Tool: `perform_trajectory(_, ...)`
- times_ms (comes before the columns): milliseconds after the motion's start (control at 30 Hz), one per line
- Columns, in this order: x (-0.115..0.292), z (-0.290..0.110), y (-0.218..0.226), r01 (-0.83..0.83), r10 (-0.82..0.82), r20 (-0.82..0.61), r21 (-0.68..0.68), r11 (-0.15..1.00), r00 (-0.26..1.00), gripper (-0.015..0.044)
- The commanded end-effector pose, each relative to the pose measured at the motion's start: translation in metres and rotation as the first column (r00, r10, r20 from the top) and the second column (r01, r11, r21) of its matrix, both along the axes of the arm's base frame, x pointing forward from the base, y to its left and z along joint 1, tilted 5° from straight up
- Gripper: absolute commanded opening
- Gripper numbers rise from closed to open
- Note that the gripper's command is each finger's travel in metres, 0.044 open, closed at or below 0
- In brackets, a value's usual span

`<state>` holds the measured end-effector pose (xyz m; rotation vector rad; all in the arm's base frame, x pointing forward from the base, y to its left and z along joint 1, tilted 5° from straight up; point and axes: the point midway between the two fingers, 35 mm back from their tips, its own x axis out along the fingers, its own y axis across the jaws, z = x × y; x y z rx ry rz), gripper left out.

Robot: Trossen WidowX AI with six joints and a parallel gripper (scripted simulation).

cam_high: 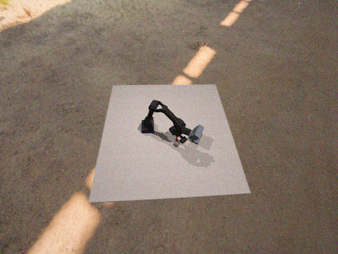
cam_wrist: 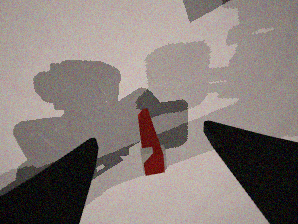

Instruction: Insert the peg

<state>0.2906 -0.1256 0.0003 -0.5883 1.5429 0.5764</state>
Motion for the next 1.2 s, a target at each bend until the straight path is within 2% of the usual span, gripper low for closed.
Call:
perform_trajectory(0, -0.004, -0.008, 0.001, -0.005, 0.005, -0.01, 0.001, 1.0, 1.0, 0.044)
perform_trajectory(167, -0.004, -0.009, 0.001, -0.005, 0.005, -0.01, 0.001, 1.0, 1.0, 0.044)
perform_trajectory(667, -0.002, -0.007, 0.0, 0.0, 0.0, -0.004, 0.002, 1.0, 1.0, 0.0046)
perform_trajectory(900, -0.002, -0.007, 0.0, 0.0, 0.0, -0.004, 0.002, 1.0, 1.0, 0.0)
perform_trajectory(1167, 0.001, 0.014, 0.0, -0.001, 0.001, -0.005, 0.001, 1.0, 1.0, 0.0)
